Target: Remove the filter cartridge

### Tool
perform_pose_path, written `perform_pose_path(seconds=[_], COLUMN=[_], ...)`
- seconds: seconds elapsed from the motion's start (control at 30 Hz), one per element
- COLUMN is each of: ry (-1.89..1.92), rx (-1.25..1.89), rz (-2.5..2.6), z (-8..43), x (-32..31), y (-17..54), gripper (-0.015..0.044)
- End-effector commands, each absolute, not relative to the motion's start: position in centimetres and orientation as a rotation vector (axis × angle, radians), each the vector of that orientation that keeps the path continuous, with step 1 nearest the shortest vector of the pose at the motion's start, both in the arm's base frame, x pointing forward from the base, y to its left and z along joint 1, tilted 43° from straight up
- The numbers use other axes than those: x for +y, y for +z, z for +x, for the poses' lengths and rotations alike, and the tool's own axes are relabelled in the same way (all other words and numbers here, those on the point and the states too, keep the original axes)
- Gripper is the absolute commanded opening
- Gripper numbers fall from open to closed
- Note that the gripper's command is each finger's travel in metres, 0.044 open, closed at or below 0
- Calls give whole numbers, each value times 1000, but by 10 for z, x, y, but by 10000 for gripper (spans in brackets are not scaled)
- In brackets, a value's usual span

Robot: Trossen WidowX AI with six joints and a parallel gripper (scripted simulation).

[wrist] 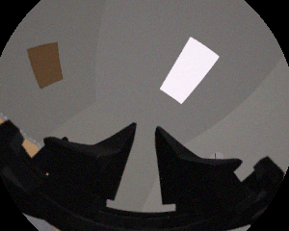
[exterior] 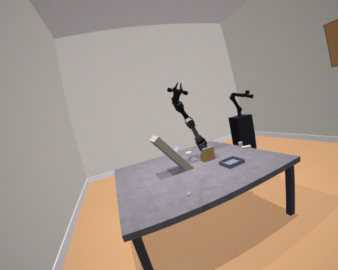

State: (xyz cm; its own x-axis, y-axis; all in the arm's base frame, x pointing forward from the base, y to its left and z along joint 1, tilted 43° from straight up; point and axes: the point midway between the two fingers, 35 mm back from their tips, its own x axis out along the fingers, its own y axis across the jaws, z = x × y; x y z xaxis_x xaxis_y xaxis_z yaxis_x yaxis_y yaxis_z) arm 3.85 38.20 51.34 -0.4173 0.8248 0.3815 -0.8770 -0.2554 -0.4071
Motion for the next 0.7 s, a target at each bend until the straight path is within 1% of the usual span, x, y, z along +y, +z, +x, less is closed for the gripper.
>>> perform_pose_path(seconds=[0.0,0.2,0.37,0.53,0.67], ry=[1701,1448,1174,855,588], rx=[-339,-3,222,403,502], rz=[128,118,54,-66,-196], z=[88,140,182,218,239], x=[411,421,412,380,339], y=[464,397,332,264,216], gripper=[112,112,112,112,112])
